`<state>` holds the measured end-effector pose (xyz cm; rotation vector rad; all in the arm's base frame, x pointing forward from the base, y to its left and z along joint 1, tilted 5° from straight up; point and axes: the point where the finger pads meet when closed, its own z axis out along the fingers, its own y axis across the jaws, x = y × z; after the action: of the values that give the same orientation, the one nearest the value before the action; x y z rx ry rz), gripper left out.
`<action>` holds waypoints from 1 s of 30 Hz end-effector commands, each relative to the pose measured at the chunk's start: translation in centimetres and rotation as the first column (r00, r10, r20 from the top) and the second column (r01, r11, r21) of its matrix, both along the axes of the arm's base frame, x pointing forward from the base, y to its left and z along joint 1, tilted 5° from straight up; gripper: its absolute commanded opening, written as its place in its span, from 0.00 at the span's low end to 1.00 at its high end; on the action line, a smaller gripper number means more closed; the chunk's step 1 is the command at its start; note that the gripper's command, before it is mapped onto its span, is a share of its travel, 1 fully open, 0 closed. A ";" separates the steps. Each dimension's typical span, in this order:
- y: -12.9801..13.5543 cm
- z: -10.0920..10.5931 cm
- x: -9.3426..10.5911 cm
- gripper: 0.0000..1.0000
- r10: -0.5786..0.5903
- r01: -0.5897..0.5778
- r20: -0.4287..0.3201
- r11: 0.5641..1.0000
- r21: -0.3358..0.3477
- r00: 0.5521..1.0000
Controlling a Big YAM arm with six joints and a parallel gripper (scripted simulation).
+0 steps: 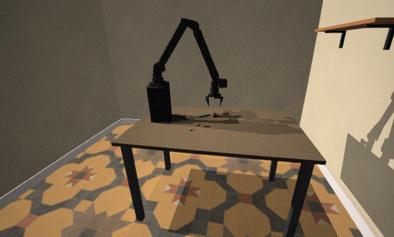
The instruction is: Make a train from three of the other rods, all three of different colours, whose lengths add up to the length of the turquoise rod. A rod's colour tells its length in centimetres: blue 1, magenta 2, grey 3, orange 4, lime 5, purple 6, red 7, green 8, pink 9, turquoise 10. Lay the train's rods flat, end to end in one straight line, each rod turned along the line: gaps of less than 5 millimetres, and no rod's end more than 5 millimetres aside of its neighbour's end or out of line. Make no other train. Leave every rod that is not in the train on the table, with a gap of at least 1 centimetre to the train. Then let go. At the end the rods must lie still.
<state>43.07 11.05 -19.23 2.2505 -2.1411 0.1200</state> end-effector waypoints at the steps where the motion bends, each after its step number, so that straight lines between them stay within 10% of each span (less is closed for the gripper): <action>1: 0.2 -0.2 0.1 1.00 -0.002 0.002 -0.011 1.000 -0.003 1.000; 13: 0.2 -0.2 0.1 1.00 -0.002 0.002 -0.012 1.000 -0.003 1.000; 26: 0.9 5.6 2.3 1.00 -0.009 0.008 0.047 1.000 0.015 0.999; 30: 1.3 7.5 0.2 1.00 0.002 -0.003 0.018 1.000 0.006 1.000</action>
<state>42.76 11.42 -14.61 2.2453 -2.1385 0.1146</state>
